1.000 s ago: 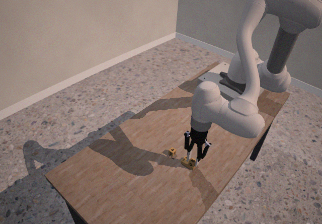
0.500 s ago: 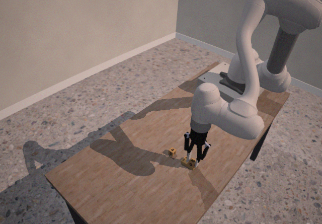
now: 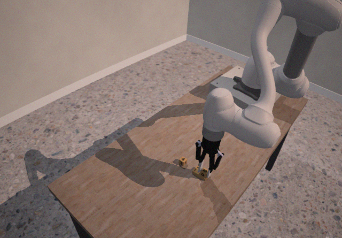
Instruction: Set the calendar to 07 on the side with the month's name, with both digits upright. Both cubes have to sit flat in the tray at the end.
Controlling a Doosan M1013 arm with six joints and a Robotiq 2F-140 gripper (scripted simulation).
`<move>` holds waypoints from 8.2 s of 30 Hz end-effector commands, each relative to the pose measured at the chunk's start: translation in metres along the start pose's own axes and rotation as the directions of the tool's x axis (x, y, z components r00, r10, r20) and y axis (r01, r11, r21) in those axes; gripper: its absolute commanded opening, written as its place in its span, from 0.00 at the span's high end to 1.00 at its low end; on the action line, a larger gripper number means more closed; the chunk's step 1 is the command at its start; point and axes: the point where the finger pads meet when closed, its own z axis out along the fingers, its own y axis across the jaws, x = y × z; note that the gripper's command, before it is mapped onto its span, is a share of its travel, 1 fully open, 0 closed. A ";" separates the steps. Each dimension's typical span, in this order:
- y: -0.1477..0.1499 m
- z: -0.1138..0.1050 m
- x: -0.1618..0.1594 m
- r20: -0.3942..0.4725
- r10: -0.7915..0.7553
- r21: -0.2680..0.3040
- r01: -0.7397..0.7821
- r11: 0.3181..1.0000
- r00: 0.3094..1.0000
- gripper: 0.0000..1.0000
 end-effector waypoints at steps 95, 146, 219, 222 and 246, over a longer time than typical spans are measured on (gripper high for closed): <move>0.019 -0.098 -0.001 0.000 0.324 0.000 -0.324 0.946 0.946 0.76; 0.090 -0.091 0.000 0.000 1.000 0.000 -1.000 0.000 0.000 0.76; 0.091 0.005 0.000 0.000 1.000 0.000 -1.000 0.000 0.000 0.76; 0.091 0.005 0.000 0.000 1.000 0.000 -1.000 0.000 0.000 0.76; 0.091 0.009 0.000 0.000 1.000 0.000 -1.000 0.000 0.000 0.76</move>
